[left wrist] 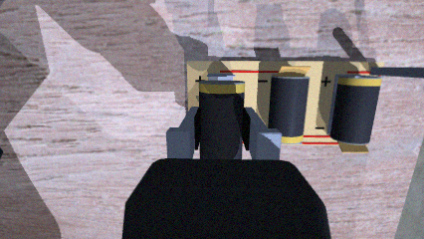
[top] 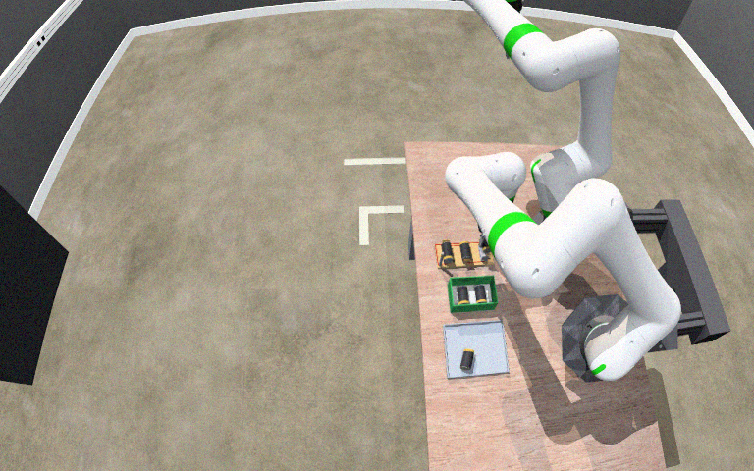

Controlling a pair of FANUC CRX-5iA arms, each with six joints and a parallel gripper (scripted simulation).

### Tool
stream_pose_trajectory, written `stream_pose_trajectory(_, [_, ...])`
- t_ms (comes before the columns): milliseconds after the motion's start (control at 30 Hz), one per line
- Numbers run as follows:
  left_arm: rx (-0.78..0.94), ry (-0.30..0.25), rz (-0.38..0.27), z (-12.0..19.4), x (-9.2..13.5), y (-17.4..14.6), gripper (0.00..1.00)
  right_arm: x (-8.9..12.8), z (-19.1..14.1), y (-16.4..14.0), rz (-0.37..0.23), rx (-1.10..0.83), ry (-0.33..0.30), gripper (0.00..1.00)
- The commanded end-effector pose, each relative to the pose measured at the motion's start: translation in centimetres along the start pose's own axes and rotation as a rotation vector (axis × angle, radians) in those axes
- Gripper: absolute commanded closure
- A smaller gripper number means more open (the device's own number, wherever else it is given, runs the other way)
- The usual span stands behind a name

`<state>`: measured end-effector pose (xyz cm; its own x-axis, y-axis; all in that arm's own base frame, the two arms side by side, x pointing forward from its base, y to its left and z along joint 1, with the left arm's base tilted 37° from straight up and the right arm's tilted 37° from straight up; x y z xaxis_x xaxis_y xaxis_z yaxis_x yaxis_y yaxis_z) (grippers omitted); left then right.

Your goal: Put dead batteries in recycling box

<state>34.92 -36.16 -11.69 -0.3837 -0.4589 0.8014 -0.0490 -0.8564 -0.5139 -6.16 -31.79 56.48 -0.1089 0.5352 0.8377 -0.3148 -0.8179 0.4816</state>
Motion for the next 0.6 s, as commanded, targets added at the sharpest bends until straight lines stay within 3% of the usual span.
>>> stream_pose_trajectory(0, [0.001, 0.001, -0.002, 0.0, 0.0, 0.1, 0.43, 0.1, 0.0, 0.0, -0.002, -0.001, 0.000, 0.00])
stream_pose_trajectory(200, [0.001, 0.001, -0.002, 0.0, -1.2, 0.1, 0.43, 0.1, 0.0, 0.0, -0.002, -0.001, 0.000, 0.00])
stream_pose_trajectory(567, [0.001, 0.001, -0.002, 0.0, -1.2, 0.1, 0.43, 0.1, 0.0, 0.0, -0.002, -0.001, 0.000, 0.00])
Point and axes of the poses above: on each arm, the point where the finger pads meet when closed, its own x axis back along the fingers, its own z axis across the jaws, y = z × x, the point moved 5 cm from there along x, back along the fingers, and after that the axes turned 13 degrees about -x, right-handed, at the moved point
